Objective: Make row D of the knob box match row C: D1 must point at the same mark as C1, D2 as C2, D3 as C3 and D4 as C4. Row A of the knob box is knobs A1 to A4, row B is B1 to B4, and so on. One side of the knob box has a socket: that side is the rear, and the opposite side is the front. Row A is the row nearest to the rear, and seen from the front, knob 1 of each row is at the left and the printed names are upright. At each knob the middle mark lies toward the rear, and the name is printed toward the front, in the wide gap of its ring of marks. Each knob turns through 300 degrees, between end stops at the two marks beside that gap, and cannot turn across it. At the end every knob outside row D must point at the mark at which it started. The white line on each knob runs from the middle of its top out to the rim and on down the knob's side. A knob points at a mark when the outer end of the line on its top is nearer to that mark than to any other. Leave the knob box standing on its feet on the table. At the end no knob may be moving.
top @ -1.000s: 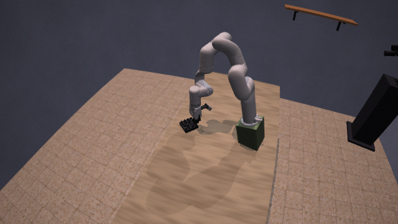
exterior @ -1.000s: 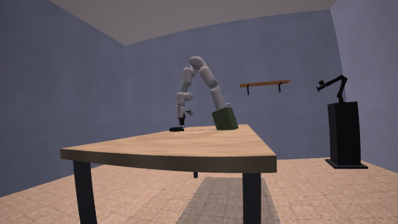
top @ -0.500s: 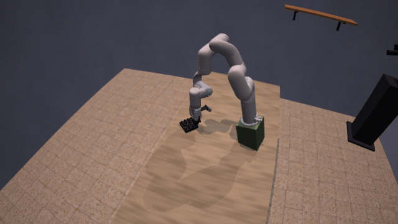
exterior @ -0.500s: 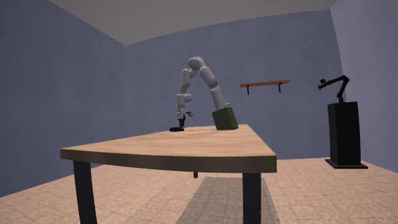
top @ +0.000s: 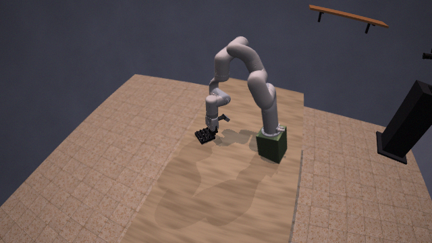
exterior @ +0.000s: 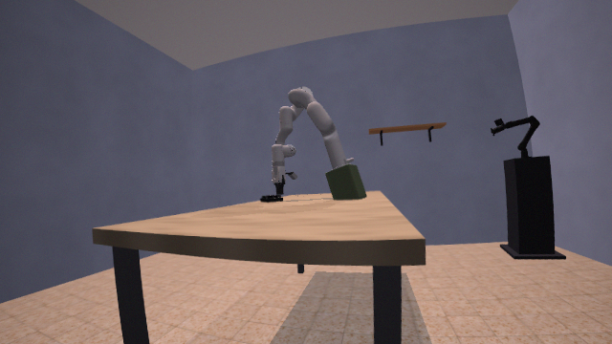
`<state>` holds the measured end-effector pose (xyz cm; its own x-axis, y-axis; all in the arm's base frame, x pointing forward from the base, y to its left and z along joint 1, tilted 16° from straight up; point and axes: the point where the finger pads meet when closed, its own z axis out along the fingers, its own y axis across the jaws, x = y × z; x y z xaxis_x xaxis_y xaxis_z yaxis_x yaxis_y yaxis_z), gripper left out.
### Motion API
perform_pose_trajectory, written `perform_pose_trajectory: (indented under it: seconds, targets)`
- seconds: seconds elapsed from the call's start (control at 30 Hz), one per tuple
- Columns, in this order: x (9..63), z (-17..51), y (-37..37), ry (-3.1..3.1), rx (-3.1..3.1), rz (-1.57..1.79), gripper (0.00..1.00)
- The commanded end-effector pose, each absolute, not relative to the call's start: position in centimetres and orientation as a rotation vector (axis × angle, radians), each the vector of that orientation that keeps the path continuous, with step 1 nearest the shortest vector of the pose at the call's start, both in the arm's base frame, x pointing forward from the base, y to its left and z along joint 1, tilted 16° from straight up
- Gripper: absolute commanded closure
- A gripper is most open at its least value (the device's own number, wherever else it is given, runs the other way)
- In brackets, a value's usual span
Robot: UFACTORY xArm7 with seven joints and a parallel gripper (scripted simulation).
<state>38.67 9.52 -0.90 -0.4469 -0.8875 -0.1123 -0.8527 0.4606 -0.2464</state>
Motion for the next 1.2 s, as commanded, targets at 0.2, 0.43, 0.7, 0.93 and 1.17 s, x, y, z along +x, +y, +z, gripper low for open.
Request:
perform_pose_trajectory:
  seconds: [0.2,0.43,0.7,0.93,1.17]
  targets:
    - [38.75,-0.81,9.56,2.483,-1.506,-0.227,0.81]
    - [38.75,-0.81,9.56,2.483,-1.506,-0.227,0.81]
    - [38.75,-0.81,9.56,2.483,-1.506,-0.227,0.81]
    - [38.76,-0.86,9.56,2.483,-1.506,-0.227,0.81]
    - [38.84,-1.14,9.55,2.483,-1.506,-0.227,0.81]
